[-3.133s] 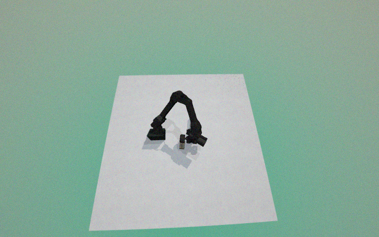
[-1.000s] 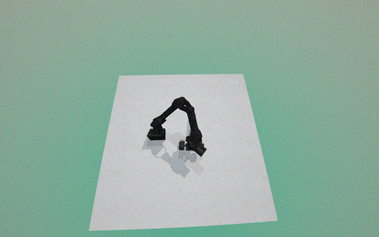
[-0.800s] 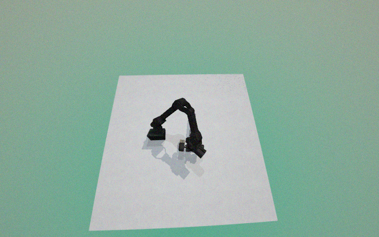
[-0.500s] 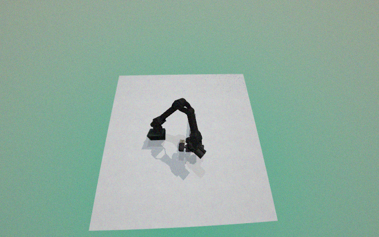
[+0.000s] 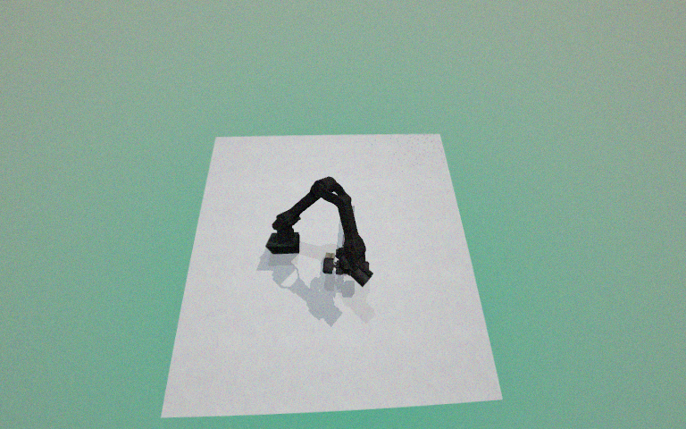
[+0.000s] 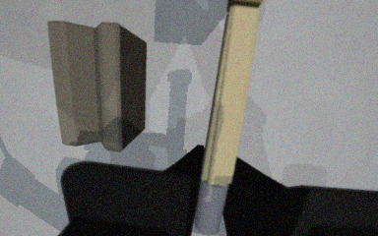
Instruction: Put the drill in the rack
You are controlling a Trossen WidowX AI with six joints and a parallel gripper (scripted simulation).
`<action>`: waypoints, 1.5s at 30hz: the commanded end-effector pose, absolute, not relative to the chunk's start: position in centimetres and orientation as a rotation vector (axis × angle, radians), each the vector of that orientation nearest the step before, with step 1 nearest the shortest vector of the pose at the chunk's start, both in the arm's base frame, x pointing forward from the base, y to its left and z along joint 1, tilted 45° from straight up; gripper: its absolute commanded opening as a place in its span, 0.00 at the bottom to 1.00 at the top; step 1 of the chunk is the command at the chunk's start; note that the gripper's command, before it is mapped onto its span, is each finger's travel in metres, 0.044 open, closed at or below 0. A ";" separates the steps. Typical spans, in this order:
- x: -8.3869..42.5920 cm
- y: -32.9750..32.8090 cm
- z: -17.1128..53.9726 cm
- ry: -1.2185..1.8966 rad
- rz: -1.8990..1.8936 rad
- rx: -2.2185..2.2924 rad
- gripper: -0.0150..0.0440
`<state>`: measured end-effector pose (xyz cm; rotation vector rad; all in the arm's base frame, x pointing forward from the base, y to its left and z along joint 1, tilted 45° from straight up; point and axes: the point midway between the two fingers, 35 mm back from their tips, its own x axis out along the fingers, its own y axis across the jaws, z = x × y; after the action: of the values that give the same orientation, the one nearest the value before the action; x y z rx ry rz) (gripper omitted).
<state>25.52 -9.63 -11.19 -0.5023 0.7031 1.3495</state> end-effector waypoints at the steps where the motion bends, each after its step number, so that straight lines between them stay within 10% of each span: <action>1: 25.5 -9.9 -10.9 0.704 1.348 -0.508 0.25; 45: 25.3 -10.8 -9.6 0.704 1.348 -0.508 0.25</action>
<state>25.32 -10.53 -9.74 -0.5028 0.7037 1.3493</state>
